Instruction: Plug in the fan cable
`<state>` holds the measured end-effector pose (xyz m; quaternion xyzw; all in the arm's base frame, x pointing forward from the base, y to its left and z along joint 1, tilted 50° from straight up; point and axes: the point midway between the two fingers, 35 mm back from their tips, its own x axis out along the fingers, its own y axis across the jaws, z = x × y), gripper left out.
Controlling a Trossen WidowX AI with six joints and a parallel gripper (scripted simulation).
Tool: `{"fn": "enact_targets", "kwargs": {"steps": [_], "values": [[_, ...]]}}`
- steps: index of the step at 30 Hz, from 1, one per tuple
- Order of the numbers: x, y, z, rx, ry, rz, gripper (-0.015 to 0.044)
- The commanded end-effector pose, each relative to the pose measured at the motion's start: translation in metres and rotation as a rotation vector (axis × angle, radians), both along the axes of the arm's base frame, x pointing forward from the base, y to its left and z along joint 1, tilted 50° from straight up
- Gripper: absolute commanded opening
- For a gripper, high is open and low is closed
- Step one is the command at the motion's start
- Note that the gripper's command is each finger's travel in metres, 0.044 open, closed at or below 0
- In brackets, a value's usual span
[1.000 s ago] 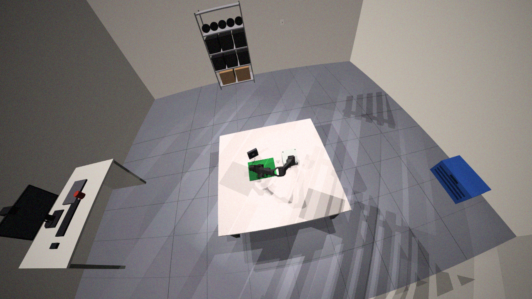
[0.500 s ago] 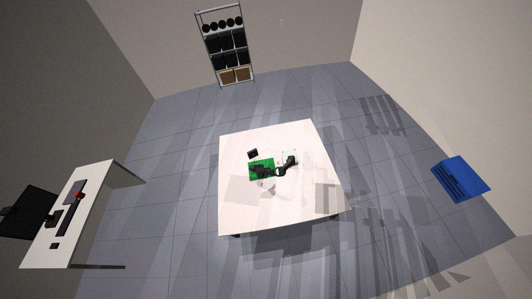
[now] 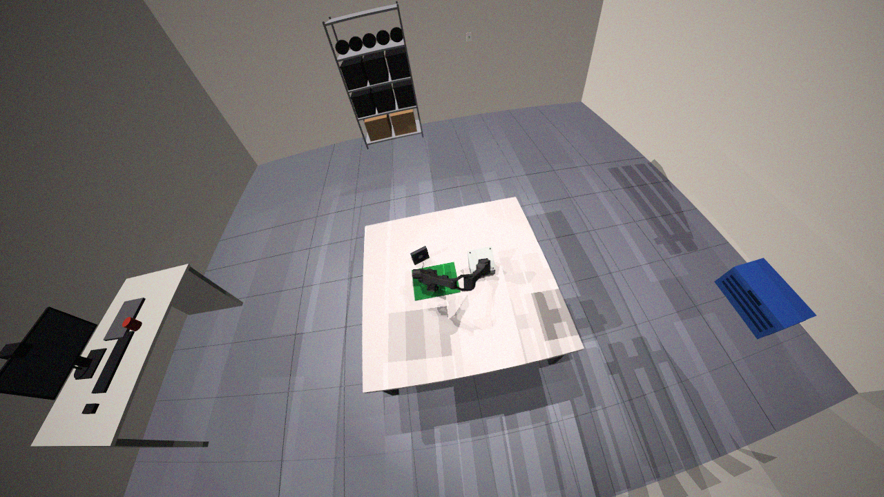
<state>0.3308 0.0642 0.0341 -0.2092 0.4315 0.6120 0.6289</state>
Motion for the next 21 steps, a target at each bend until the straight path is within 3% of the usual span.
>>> {"fn": "enact_targets", "kwargs": {"steps": [1,9,21], "values": [[0.001,-0.012,0.01,-0.004,-0.01,0.0,0.0],[0.0,-0.021,0.018,-0.003,0.005,-0.02,0.0],[0.0,-0.023,0.015,-0.009,0.25,-0.349,0.0]]}}
